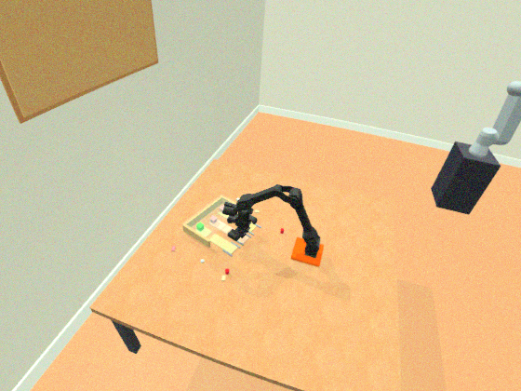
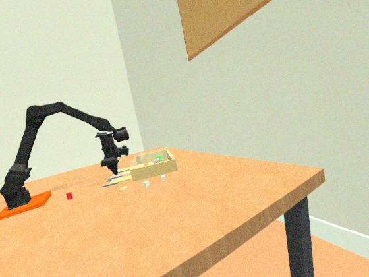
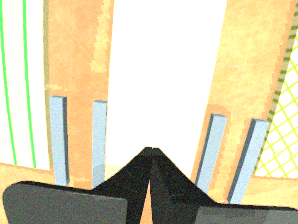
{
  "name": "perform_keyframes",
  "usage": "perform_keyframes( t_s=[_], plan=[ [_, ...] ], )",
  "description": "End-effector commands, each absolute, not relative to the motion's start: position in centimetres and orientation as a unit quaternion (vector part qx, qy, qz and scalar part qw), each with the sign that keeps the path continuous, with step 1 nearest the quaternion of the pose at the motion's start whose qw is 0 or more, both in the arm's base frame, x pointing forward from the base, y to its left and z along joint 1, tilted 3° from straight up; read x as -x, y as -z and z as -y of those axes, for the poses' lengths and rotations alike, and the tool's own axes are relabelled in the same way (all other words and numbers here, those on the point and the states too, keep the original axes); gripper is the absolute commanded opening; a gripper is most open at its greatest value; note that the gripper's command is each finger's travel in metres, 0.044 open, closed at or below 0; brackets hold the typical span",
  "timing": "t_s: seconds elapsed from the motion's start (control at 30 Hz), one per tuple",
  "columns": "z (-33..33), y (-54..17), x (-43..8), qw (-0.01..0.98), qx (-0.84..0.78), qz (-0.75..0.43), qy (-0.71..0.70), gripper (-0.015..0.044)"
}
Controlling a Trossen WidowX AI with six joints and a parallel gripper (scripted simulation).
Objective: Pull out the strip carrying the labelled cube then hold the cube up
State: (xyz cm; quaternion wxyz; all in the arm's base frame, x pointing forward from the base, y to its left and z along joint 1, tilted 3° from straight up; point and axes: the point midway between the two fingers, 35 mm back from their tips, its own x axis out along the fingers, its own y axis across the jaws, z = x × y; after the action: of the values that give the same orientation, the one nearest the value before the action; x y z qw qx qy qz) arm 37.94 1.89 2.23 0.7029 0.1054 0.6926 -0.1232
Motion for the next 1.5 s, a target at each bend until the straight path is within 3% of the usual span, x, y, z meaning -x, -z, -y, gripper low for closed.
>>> perform_keyframes(
  t_s=[0.0, 1.47],
  plan=[
    [-2.2, -1.9, -37.0, 0.698, -0.107, -0.697, 0.125, 0.0000],
    [-4.3, -1.6, -30.6, 0.696, -0.108, -0.699, 0.124, 0.0000]
  ],
)
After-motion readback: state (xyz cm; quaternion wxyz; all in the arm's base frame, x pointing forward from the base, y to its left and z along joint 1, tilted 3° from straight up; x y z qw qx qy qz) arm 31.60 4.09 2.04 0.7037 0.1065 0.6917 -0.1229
